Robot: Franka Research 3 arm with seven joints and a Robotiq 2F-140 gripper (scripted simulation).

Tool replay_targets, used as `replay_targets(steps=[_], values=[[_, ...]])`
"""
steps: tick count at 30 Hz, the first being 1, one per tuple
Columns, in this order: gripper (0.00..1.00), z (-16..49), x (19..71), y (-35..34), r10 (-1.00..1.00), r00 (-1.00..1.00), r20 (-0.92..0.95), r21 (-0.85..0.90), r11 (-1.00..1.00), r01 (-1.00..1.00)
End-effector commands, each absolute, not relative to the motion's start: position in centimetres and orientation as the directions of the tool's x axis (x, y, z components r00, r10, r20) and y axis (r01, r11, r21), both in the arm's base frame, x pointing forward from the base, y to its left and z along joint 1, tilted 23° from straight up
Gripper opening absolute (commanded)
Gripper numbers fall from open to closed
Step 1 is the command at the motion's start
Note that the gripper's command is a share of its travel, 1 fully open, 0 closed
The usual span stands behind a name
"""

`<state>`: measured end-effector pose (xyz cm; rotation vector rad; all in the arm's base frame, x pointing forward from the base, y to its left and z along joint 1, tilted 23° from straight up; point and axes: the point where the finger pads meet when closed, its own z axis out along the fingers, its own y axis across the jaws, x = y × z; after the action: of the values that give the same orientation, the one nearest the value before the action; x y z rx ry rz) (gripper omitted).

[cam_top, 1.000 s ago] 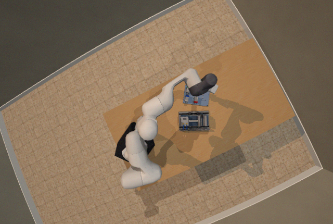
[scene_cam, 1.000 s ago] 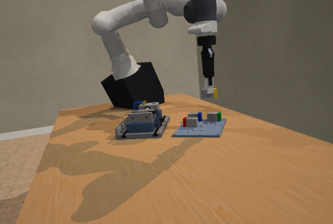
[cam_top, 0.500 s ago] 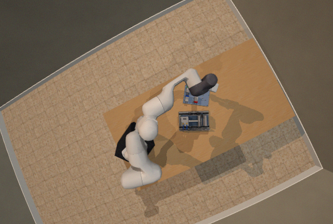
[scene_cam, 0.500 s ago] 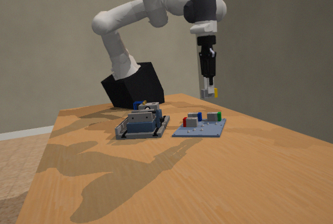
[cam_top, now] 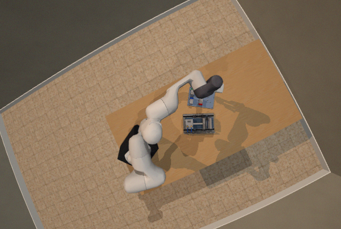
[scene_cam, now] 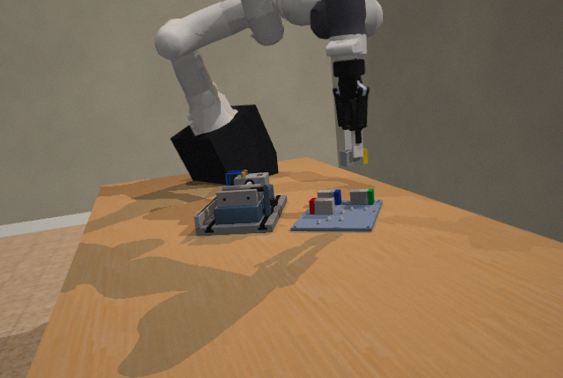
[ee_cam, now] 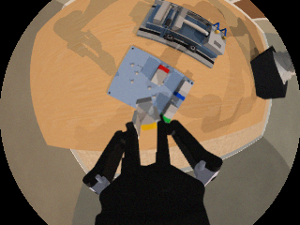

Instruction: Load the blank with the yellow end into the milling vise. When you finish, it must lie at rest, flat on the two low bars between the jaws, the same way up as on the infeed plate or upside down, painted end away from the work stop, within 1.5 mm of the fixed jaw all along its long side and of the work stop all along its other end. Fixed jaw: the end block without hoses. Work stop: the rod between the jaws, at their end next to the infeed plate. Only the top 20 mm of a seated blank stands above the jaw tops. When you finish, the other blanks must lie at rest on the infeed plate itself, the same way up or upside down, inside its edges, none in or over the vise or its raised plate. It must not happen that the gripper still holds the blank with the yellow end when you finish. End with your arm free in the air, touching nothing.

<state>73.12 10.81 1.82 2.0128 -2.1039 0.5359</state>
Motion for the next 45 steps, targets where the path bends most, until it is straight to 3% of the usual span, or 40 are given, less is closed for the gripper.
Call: replay_targets(steps=[1,5,18,22,35,39,45], values=[[0.00,1.89,73.15,10.81,-0.926,-0.021,0.378,-0.118,-0.025,-0.993],[0.00,2.09,73.27,10.82,-0.905,0.160,0.394,-0.054,-0.197,-0.979],[0.00,1.90,73.17,10.75,-0.908,0.149,0.392,-0.053,-0.185,-0.981],[0.00,2.10,73.27,10.89,-0.860,0.320,0.398,0.005,-0.346,-0.938],[0.00,1.86,73.14,10.79,-0.864,0.312,0.396,0.010,-0.336,-0.942],[0.00,1.88,73.15,10.89,-0.787,0.479,0.388,0.081,-0.489,-0.869],[0.00,1.88,73.15,10.89,-0.787,0.479,0.388,0.081,-0.489,-0.869]])
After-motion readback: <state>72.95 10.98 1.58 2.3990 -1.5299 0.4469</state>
